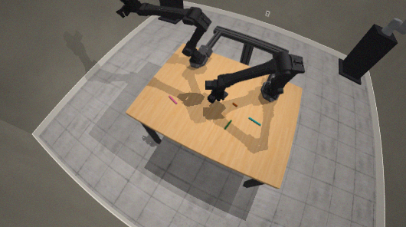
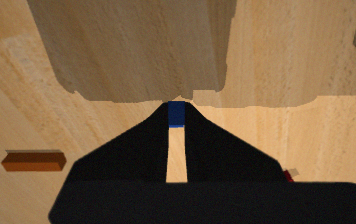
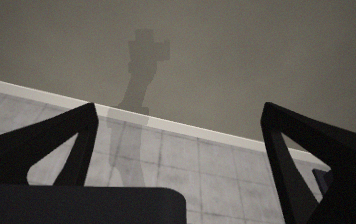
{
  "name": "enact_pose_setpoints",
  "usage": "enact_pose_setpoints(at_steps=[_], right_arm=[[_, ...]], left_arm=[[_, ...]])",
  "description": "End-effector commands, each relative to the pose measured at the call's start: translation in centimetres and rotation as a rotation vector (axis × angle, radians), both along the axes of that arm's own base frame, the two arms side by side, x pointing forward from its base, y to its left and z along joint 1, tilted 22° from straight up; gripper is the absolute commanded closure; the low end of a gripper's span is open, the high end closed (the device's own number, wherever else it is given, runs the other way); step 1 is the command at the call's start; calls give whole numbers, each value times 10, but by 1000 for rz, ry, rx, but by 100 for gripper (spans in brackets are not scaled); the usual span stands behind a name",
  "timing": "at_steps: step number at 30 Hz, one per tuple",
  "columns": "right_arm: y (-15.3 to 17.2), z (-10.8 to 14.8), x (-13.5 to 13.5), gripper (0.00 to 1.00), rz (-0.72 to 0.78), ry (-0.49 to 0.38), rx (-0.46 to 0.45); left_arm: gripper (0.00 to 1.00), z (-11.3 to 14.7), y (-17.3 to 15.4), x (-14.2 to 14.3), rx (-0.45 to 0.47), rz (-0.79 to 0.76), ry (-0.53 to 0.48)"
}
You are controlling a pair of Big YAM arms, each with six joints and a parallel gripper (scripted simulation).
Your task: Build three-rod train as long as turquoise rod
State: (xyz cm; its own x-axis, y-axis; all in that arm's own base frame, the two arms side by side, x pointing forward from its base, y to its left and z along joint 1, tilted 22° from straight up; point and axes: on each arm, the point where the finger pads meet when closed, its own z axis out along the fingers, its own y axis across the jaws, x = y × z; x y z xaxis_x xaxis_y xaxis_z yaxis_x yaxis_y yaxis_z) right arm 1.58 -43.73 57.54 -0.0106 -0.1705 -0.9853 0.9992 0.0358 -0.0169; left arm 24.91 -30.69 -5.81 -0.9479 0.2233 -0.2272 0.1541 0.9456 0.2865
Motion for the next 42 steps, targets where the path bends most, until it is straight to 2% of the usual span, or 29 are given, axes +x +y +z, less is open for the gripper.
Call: enact_pose_setpoints(at_steps=[1,42], right_arm=[[4,46,-9,0,-19,-19,-87],[4,46,-9,0,-19,-19,-87]], left_arm=[[96,-6,3,-1,1,16,-3],[96,-4,-1,-8,-1,-1,-4]])
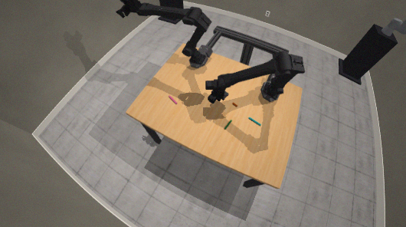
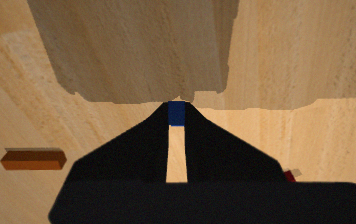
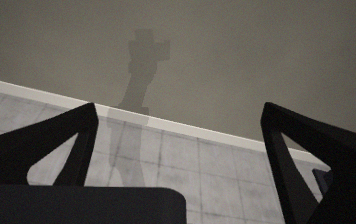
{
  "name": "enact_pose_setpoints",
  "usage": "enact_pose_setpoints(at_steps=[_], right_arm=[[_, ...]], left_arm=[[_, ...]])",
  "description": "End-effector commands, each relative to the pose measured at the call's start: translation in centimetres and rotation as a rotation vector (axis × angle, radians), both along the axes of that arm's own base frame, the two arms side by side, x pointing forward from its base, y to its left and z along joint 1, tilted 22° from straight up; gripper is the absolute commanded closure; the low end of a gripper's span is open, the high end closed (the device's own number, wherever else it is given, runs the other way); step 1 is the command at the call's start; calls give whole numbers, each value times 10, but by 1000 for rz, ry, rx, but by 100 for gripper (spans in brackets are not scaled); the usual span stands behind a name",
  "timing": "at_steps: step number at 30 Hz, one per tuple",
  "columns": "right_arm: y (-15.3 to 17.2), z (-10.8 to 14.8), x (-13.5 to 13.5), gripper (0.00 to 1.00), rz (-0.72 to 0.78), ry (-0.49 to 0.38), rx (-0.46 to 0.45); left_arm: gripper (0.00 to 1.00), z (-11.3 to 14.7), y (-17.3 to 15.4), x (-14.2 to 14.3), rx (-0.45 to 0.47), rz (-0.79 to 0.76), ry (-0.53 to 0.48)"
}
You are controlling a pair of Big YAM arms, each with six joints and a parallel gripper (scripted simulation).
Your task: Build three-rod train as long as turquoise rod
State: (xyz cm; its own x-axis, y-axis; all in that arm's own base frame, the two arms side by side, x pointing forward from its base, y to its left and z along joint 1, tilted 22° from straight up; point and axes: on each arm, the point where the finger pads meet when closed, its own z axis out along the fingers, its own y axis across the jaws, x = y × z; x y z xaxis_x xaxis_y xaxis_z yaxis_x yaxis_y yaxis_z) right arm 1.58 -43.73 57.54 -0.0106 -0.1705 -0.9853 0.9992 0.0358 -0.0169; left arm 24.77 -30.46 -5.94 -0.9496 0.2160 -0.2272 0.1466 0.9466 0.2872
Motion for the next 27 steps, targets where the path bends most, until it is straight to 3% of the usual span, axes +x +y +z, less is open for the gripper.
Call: enact_pose_setpoints(at_steps=[1,27], right_arm=[[4,46,-9,0,-19,-19,-87],[4,46,-9,0,-19,-19,-87]], left_arm=[[96,-3,-3,-6,-2,-9,-4],[96,-4,-6,-5,0,-11,-3]])
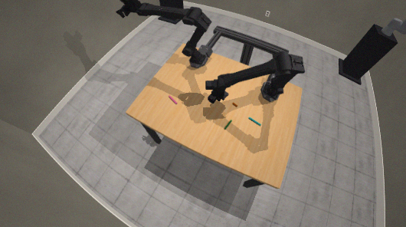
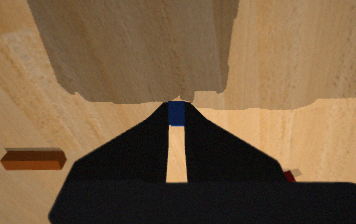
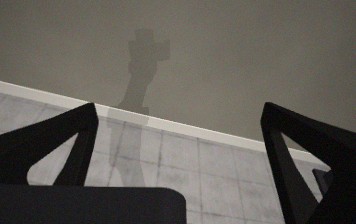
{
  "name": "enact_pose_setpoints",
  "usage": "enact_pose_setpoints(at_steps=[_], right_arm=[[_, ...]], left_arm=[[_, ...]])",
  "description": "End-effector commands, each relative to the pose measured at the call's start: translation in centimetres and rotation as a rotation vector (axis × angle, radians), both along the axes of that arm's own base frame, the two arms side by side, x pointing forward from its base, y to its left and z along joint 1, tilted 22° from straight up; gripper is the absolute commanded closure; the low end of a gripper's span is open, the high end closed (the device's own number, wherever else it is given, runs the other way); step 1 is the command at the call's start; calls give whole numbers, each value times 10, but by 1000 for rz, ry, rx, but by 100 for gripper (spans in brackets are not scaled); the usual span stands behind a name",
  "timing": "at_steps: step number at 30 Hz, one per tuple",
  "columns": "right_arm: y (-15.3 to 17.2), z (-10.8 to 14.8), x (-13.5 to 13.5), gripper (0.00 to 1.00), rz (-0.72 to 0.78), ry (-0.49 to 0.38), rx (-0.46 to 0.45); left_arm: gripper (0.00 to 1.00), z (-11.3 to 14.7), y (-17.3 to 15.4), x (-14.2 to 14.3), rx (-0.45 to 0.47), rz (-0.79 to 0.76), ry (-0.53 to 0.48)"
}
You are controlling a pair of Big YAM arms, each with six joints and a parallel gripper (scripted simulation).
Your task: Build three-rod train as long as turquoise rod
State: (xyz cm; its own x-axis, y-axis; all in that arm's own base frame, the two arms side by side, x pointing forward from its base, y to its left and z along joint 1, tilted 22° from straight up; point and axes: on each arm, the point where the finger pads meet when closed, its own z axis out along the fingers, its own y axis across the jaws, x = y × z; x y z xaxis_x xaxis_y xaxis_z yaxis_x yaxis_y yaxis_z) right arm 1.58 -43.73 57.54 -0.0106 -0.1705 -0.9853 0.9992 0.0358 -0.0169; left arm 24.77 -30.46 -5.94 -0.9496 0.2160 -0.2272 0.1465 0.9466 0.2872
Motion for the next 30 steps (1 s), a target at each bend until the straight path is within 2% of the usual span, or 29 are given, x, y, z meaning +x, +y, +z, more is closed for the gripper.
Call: enact_pose_setpoints(at_steps=[1,30], right_arm=[[4,46,-9,0,-19,-19,-87],[4,46,-9,0,-19,-19,-87]], left_arm=[[96,-4,-7,-5,0,-11,-3],[96,-1,-14,-1,-10,-11,-8]])
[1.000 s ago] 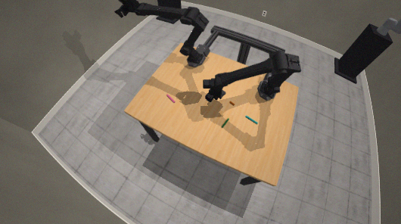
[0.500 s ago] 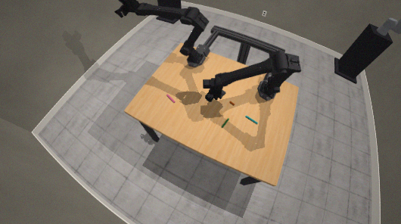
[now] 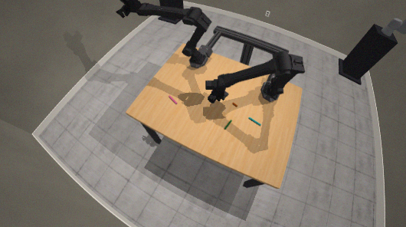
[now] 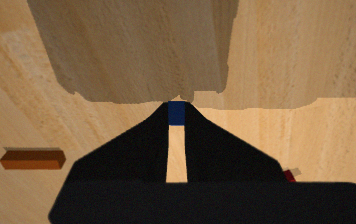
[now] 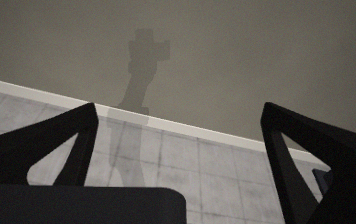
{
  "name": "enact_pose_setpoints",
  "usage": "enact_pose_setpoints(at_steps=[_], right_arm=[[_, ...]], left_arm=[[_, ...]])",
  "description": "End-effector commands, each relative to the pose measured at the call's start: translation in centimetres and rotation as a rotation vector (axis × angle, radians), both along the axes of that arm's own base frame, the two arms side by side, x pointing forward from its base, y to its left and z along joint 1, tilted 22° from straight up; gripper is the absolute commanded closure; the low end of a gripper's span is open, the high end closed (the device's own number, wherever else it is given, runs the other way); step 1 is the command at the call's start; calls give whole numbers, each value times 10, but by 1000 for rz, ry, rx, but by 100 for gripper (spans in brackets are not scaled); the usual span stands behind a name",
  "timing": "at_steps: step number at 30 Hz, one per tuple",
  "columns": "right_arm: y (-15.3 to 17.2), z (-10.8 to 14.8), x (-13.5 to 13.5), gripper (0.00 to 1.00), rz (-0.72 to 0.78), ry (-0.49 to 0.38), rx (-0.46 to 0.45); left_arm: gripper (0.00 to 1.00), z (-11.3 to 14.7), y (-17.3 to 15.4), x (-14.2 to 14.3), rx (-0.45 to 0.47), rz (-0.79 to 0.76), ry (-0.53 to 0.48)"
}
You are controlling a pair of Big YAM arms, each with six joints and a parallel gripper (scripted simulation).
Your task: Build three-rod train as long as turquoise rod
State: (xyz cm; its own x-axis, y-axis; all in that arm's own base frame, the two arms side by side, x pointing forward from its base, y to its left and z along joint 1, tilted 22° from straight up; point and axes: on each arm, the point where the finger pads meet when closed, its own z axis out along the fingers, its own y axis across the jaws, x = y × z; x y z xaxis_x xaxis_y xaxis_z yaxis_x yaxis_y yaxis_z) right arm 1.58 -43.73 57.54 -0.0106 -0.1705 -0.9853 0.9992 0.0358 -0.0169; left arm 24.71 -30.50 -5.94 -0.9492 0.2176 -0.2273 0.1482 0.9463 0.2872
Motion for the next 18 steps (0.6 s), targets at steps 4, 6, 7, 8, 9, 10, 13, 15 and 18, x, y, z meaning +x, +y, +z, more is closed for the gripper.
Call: enact_pose_setpoints(at_steps=[4,6,7,8,9,10,13,15,18], right_arm=[[4,46,-9,0,-19,-19,-87],[4,46,-9,0,-19,-19,-87],[4,46,-9,0,-19,-19,-87],[4,46,-9,0,-19,-19,-87],[4,46,-9,0,-19,-19,-87],[4,46,-9,0,-19,-19,-87],[4,46,-9,0,-19,-19,-87],[4,46,-9,0,-19,-19,-87],[4,46,-9,0,-19,-19,-87]], left_arm=[[96,-3,-13,1,-15,-8,-11],[96,-4,-11,2,-13,-8,-10],[96,-4,-11,2,-13,-8,-10],[96,-5,-9,2,-9,-7,-7],[96,-7,-6,3,-6,-6,-6],[96,-8,-3,3,-2,-5,-3],[96,-13,5,5,9,2,4],[96,-15,6,5,9,2,3],[96,-17,7,6,9,2,3]])
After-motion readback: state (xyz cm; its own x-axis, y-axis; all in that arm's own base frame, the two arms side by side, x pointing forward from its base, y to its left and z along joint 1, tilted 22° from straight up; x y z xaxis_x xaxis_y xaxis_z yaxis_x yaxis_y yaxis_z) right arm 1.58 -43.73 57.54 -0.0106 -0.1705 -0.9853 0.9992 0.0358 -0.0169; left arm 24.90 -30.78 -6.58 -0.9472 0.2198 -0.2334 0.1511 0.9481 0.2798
